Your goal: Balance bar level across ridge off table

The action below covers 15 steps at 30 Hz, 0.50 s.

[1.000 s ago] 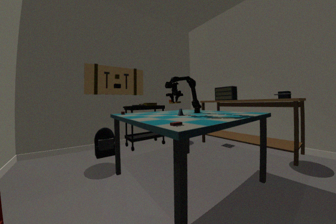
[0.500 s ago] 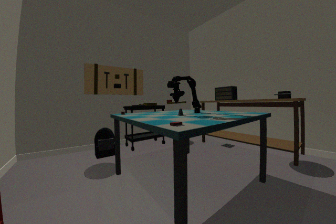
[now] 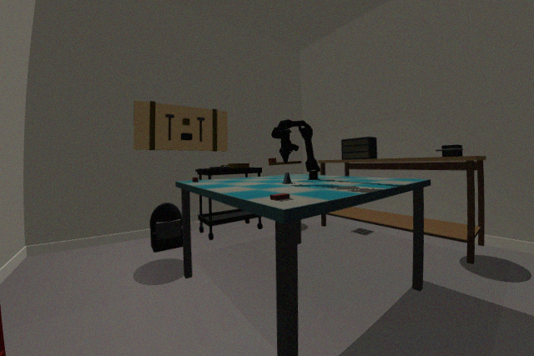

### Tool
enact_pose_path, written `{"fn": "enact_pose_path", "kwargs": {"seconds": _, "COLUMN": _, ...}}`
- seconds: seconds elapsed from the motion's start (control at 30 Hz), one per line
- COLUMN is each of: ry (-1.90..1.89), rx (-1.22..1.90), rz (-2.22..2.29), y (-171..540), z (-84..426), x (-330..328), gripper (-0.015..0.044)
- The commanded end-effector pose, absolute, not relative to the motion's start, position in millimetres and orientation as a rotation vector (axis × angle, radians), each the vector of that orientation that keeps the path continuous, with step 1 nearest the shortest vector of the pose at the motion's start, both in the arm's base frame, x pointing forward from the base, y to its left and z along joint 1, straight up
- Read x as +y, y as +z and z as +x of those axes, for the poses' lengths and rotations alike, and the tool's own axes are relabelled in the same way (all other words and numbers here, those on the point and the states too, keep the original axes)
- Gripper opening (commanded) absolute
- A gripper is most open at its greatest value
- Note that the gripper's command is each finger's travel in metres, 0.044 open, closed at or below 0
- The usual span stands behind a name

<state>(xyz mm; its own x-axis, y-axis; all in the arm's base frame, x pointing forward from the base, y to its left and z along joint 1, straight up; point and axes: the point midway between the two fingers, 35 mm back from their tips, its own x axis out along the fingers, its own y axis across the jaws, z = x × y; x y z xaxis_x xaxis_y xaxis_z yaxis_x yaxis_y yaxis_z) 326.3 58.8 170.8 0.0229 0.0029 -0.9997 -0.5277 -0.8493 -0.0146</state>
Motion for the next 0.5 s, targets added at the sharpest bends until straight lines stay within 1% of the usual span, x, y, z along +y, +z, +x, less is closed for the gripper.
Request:
{"fn": "enact_pose_path", "kwargs": {"seconds": 0.0, "ry": 1.975, "rx": 0.391, "rz": -2.024, "y": 171, "z": 321, "x": 70, "gripper": 0.0000}}
{"fn": "enact_pose_path", "kwargs": {"seconds": 0.27, "ry": 2.136, "rx": 0.108, "rz": -2.188, "y": 170, "z": 308, "x": 82, "gripper": 0.0000}}
{"fn": "enact_pose_path", "kwargs": {"seconds": 0.47, "ry": 2.139, "rx": 0.102, "rz": -2.191, "y": 164, "z": 308, "x": 82, "gripper": 0.0000}}
